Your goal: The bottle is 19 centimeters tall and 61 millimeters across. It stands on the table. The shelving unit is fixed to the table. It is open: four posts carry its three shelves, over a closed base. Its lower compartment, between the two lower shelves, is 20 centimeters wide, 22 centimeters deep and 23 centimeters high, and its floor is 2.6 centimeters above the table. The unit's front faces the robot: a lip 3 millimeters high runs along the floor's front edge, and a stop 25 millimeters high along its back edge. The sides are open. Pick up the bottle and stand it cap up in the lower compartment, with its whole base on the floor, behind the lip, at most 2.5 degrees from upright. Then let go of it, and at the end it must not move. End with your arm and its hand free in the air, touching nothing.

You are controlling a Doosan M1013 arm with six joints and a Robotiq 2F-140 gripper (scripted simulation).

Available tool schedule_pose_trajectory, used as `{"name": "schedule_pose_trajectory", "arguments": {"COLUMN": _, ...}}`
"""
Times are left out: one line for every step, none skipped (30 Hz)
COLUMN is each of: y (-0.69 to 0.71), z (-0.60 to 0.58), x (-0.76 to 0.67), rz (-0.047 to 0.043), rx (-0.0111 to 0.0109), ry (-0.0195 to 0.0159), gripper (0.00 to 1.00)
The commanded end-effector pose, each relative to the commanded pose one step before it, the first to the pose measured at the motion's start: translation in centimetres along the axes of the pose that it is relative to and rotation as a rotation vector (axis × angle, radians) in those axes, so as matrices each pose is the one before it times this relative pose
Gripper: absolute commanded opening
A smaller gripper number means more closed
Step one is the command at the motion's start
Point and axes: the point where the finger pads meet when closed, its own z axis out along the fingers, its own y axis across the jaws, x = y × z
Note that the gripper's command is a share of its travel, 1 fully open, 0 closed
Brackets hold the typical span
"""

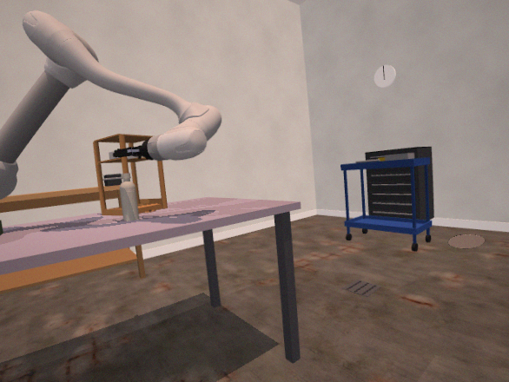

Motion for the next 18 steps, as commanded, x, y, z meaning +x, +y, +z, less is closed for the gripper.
{"name": "schedule_pose_trajectory", "arguments": {"y": -0.003, "z": -0.001, "x": 0.760, "rz": -0.00036, "rx": 0.00001, "ry": 0.00006, "gripper": 0.49}}
{"name": "schedule_pose_trajectory", "arguments": {"y": 0.000, "z": 0.000, "x": 0.295, "rz": 0.00000, "rx": 0.00000, "ry": 0.00000, "gripper": 0.49}}
{"name": "schedule_pose_trajectory", "arguments": {"y": -0.001, "z": 0.000, "x": 0.297, "rz": 0.00000, "rx": 0.00000, "ry": 0.00000, "gripper": 0.49}}
{"name": "schedule_pose_trajectory", "arguments": {"y": -0.001, "z": 0.000, "x": 0.300, "rz": 0.00000, "rx": 0.00000, "ry": 0.00000, "gripper": 0.49}}
{"name": "schedule_pose_trajectory", "arguments": {"y": -0.001, "z": 0.000, "x": 0.303, "rz": 0.00000, "rx": 0.00000, "ry": 0.00000, "gripper": 0.49}}
{"name": "schedule_pose_trajectory", "arguments": {"y": 0.000, "z": 0.000, "x": 0.000, "rz": 0.00000, "rx": 0.00000, "ry": 0.00000, "gripper": 0.49}}
{"name": "schedule_pose_trajectory", "arguments": {"y": 0.000, "z": 0.000, "x": 0.000, "rz": 0.00000, "rx": 0.00000, "ry": 0.00000, "gripper": 0.49}}
{"name": "schedule_pose_trajectory", "arguments": {"y": -0.001, "z": 0.000, "x": 0.305, "rz": 0.00000, "rx": 0.00000, "ry": 0.00000, "gripper": 0.49}}
{"name": "schedule_pose_trajectory", "arguments": {"y": -0.001, "z": 0.000, "x": 0.307, "rz": 0.00000, "rx": 0.00000, "ry": 0.00000, "gripper": 0.49}}
{"name": "schedule_pose_trajectory", "arguments": {"y": -0.001, "z": 0.000, "x": 0.308, "rz": 0.00000, "rx": 0.00000, "ry": 0.00000, "gripper": 0.49}}
{"name": "schedule_pose_trajectory", "arguments": {"y": -0.001, "z": 0.000, "x": 0.309, "rz": 0.00000, "rx": 0.00000, "ry": 0.00000, "gripper": 0.49}}
{"name": "schedule_pose_trajectory", "arguments": {"y": -0.001, "z": 0.000, "x": 0.310, "rz": 0.00000, "rx": 0.00000, "ry": 0.00000, "gripper": 0.49}}
{"name": "schedule_pose_trajectory", "arguments": {"y": -0.001, "z": 0.000, "x": 0.310, "rz": 0.00000, "rx": 0.00000, "ry": 0.00000, "gripper": 0.49}}
{"name": "schedule_pose_trajectory", "arguments": {"y": -0.001, "z": 0.000, "x": 0.311, "rz": 0.00000, "rx": 0.00000, "ry": 0.00000, "gripper": 0.49}}
{"name": "schedule_pose_trajectory", "arguments": {"y": -0.001, "z": 0.000, "x": 0.311, "rz": 0.00000, "rx": 0.00000, "ry": 0.00000, "gripper": 0.49}}
{"name": "schedule_pose_trajectory", "arguments": {"y": -0.001, "z": 0.000, "x": 0.310, "rz": 0.00000, "rx": 0.00000, "ry": 0.00000, "gripper": 0.49}}
{"name": "schedule_pose_trajectory", "arguments": {"y": -0.001, "z": 0.000, "x": 0.310, "rz": 0.00000, "rx": 0.00000, "ry": 0.00000, "gripper": 0.49}}
{"name": "schedule_pose_trajectory", "arguments": {"y": -0.001, "z": 0.000, "x": 0.308, "rz": 0.00000, "rx": 0.00000, "ry": 0.00000, "gripper": 0.49}}
